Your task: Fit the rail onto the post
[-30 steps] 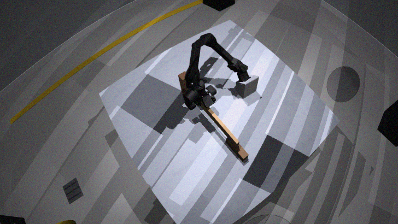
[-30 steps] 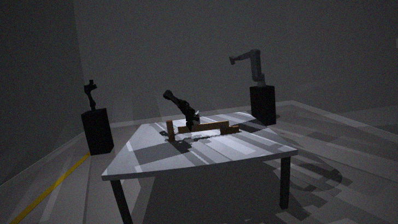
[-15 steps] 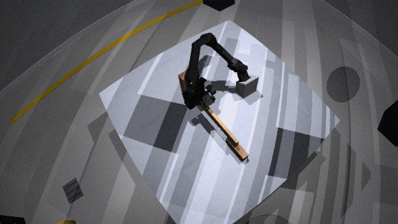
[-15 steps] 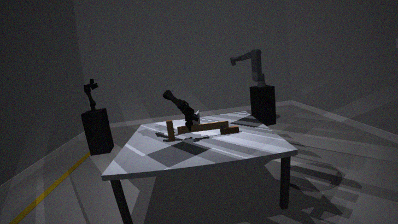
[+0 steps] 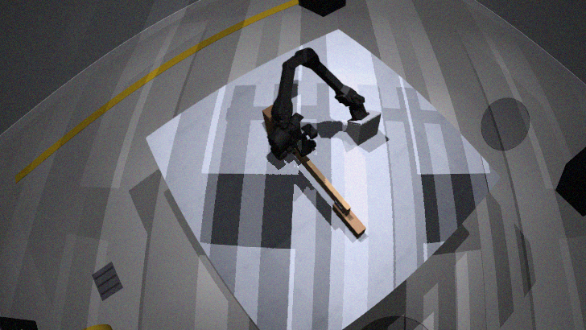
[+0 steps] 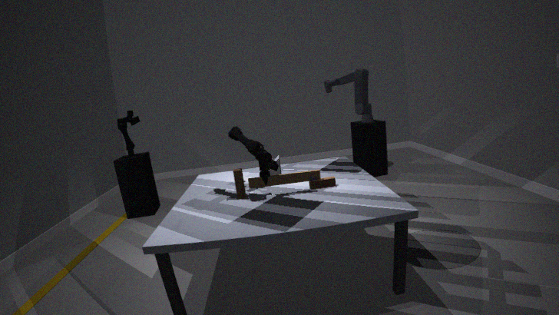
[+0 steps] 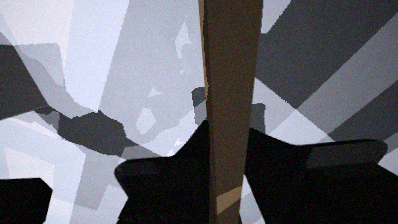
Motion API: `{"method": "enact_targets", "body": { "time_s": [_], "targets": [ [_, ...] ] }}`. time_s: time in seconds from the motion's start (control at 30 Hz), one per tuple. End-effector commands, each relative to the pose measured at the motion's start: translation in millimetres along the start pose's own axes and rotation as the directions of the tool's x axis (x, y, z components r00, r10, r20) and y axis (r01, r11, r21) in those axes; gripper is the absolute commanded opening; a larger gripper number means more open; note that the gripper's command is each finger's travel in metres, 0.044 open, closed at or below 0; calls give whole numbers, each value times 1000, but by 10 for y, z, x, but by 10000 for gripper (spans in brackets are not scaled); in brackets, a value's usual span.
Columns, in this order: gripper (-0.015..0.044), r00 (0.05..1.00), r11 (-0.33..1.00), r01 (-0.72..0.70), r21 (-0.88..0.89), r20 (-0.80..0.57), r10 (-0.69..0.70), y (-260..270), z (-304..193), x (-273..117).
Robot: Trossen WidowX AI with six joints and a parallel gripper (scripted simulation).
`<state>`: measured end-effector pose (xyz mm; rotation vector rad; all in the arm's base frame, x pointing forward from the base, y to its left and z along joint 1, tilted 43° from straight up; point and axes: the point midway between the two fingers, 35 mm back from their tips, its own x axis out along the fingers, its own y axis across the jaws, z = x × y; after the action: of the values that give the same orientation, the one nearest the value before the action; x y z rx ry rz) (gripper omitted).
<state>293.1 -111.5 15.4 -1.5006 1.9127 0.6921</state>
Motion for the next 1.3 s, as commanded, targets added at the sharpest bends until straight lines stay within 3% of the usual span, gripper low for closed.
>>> {"method": "enact_targets", "body": {
  "time_s": [0.0,1.27],
  "targets": [
    [0,1000,1000,8,-6,1,-8,-7,-16,-25],
    [0,1000,1000,8,-6,0,-8,-7,-137,-27]
  ]
}}
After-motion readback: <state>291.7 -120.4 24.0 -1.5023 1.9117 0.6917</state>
